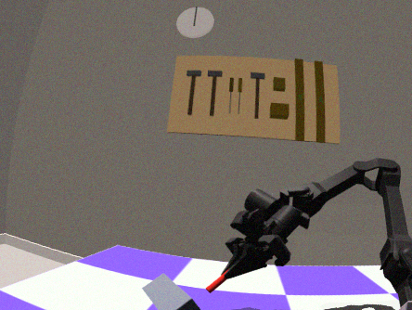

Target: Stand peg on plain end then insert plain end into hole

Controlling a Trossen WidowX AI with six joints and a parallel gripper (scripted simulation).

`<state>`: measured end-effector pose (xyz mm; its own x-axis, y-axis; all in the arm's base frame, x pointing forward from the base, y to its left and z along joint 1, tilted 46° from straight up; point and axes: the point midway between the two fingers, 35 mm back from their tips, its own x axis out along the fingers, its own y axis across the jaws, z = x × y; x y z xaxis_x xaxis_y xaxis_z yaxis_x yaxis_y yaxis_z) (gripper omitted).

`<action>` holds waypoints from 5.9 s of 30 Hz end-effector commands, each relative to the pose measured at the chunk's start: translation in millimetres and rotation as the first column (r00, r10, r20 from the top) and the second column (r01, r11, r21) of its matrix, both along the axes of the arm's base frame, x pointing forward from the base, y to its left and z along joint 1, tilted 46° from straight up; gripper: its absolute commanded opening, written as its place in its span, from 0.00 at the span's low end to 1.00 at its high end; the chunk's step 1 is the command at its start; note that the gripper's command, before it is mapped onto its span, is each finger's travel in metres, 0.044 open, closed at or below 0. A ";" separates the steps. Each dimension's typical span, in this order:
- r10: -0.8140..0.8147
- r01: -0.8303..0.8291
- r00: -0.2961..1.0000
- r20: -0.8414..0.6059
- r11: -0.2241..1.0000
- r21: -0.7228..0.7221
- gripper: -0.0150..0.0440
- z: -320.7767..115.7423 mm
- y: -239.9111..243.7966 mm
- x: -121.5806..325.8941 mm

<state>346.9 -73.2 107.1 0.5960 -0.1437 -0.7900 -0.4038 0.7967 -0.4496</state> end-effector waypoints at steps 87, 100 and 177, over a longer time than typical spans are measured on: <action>0.004 -0.004 1.000 0.015 1.000 0.003 0.25 -44.2 -7.9 32.5; 0.004 -0.004 1.000 0.015 1.000 0.003 0.25 -49.9 -9.2 37.9; 0.008 -0.008 1.000 0.012 1.000 0.004 1.00 -0.9 -1.9 6.4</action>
<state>355.8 -76.0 100.8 0.6028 -0.1368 -0.7861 -0.4047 0.7966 -0.4490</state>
